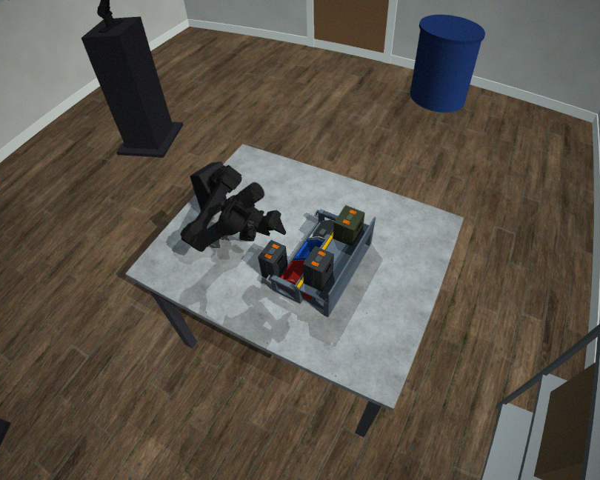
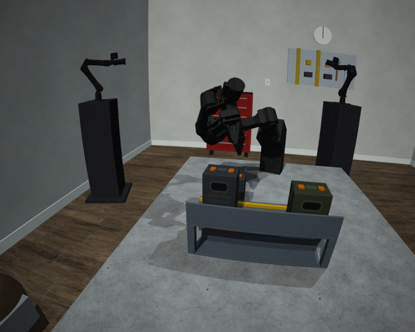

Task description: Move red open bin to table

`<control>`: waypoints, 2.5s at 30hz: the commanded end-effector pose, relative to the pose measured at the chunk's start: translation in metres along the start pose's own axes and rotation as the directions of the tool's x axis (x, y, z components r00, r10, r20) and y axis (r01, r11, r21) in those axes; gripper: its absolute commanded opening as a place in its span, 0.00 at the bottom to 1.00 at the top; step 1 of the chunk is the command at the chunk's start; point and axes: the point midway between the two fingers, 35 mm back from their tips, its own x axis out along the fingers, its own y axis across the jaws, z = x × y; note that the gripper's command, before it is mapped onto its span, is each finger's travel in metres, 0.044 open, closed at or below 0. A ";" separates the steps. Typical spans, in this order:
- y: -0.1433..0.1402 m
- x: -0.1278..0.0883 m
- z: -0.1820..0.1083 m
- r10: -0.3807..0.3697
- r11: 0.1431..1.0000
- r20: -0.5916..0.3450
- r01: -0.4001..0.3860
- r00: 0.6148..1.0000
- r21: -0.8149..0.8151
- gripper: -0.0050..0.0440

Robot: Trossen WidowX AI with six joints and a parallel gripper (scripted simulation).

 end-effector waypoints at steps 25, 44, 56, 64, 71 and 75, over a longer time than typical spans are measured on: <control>-0.033 0.039 0.017 -0.235 0.972 0.102 0.234 0.967 0.018 1.00; -0.005 0.008 0.003 -0.046 0.999 0.018 0.046 0.999 0.005 1.00; -0.033 0.039 0.017 -0.234 0.972 0.100 0.233 0.967 0.022 1.00; -0.031 -0.005 -0.023 -0.002 0.980 0.000 0.002 1.000 -0.201 1.00; -0.039 -0.007 -0.029 -0.003 0.968 0.001 0.003 1.000 -0.251 1.00; -0.039 -0.007 -0.029 -0.003 0.968 0.001 0.003 1.000 -0.251 1.00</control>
